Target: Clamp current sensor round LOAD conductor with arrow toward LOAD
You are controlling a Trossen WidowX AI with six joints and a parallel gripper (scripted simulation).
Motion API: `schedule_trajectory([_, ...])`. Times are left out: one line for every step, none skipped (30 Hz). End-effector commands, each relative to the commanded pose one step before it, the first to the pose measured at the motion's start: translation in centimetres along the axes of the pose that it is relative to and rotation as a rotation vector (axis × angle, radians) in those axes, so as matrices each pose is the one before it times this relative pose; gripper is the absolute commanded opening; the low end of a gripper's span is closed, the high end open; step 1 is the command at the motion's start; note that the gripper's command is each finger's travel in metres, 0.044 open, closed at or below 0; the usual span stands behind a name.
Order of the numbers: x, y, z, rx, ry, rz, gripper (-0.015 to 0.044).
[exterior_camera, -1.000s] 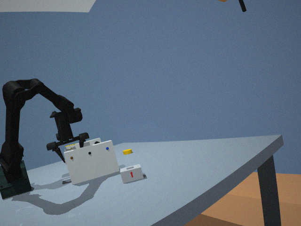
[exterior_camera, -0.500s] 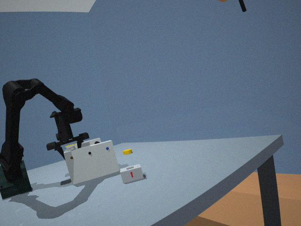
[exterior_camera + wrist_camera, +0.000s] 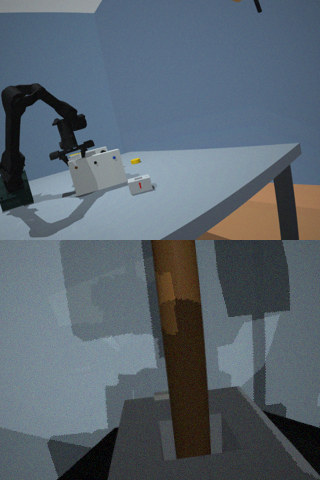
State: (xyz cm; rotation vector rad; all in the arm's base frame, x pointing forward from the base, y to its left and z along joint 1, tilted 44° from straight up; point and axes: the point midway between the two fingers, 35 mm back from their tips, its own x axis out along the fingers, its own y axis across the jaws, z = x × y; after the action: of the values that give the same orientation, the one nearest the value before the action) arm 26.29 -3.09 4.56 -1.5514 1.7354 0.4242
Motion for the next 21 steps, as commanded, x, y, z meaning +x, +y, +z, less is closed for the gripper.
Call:
schedule_trajectory([-0.187,0.049,-0.051,-0.0075,0.00281,-0.05717,0.0043])
schedule_trajectory([-0.082,-0.011,0.006,-0.0009,0.00054,-0.02533,0.0017])
schedule_trajectory([-0.094,-0.010,0.001,-0.0007,0.00077,-0.02771,0.0000])
schedule_trajectory([-0.104,-0.009,-0.005,-0.0003,0.00100,-0.02883,0.0000])
schedule_trajectory([-0.087,-0.006,-0.009,0.0000,0.00095,-0.02314,0.0000])
schedule_trajectory([-0.055,-0.003,-0.008,0.0001,0.00064,-0.01398,0.0000])
schedule_trajectory([0.176,-0.001,0.102,0.0023,-0.00432,0.04994,0.0000])
schedule_trajectory([0.000,0.000,0.000,0.0000,0.00000,0.00000,0.0000])
schedule_trajectory([0.000,0.000,0.000,0.0000,0.00000,0.00000,0.0000])
schedule_trajectory([0.000,0.000,0.000,0.0000,0.00000,0.00000,0.0000])
schedule_trajectory([0.000,0.000,0.000,0.0000,0.00000,0.00000,0.0000])
schedule_trajectory([0.000,0.000,0.000,0.0000,0.00000,0.00000,0.0000])
schedule_trajectory([0.000,0.000,0.000,0.0000,0.00000,0.00000,0.0000])
schedule_trajectory([0.000,0.000,0.000,0.0000,0.00000,0.00000,0.0000])
schedule_trajectory([0.000,0.000,0.000,0.0000,0.00000,0.00000,0.0000])
schedule_trajectory([0.000,0.000,0.000,0.0000,0.00000,0.00000,0.0000])
schedule_trajectory([0.000,0.000,0.000,0.0000,0.00000,0.00000,0.0026])
schedule_trajectory([0.000,0.000,0.000,0.0000,0.00000,0.00000,0.0053])
schedule_trajectory([0.000,0.000,0.000,0.0000,0.00000,0.00000,0.0079])
schedule_trajectory([0.000,0.000,0.000,0.0000,0.00000,0.00000,0.0105])
schedule_trajectory([0.000,0.000,0.000,0.0000,0.00000,0.00000,0.0131])
